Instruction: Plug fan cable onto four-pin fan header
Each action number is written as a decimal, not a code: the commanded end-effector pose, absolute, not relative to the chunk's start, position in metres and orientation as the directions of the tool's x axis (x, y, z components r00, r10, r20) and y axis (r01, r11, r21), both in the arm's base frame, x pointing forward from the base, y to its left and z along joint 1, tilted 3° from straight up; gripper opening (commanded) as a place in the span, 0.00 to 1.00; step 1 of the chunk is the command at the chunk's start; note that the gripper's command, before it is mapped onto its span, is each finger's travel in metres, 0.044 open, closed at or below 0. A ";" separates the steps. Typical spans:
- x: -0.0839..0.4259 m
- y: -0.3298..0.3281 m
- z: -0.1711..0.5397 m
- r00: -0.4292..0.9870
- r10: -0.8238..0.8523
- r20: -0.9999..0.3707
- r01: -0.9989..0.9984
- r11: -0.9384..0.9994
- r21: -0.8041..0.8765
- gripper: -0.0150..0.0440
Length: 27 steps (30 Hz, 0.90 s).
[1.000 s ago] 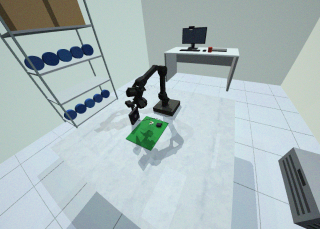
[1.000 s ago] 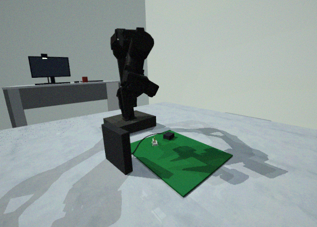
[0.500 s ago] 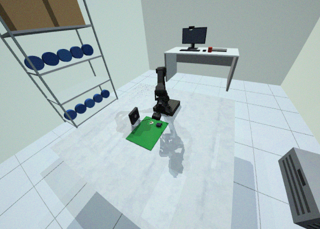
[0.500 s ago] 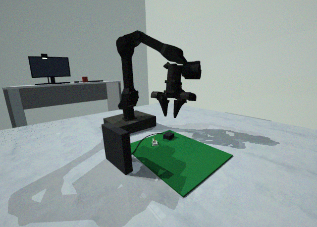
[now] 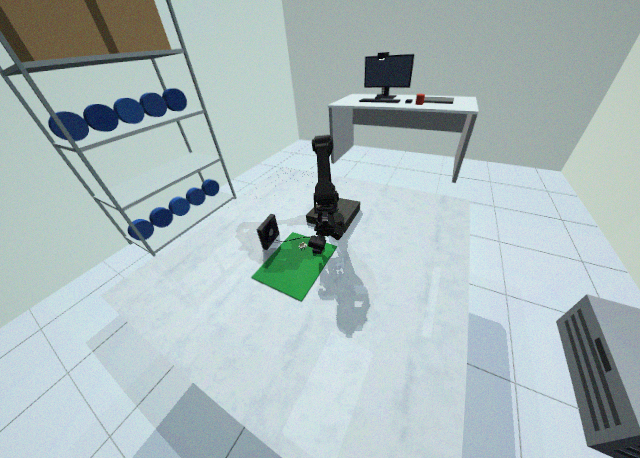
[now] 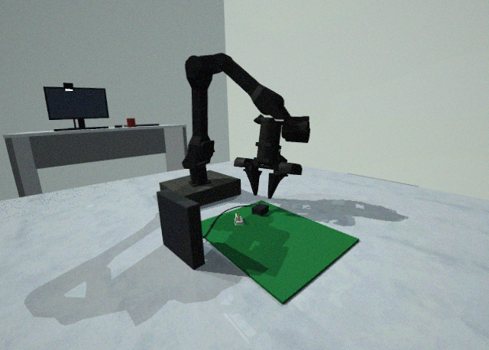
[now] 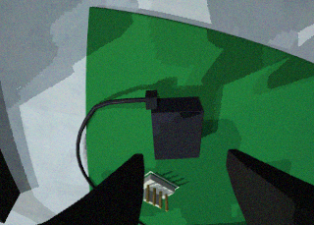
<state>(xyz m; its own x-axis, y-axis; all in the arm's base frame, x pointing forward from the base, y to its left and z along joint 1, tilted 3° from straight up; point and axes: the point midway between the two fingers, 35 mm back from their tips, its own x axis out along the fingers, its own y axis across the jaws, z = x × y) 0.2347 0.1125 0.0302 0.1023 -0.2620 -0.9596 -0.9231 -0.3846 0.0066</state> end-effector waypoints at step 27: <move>0.234 0.110 -0.010 0.099 -0.263 -0.960 -0.923 -0.384 0.010 0.61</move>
<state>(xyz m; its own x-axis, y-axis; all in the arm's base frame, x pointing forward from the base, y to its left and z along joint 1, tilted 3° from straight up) 0.2351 0.1112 -0.0082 0.1029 -0.2610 -0.9598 -0.9244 -0.3814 0.0046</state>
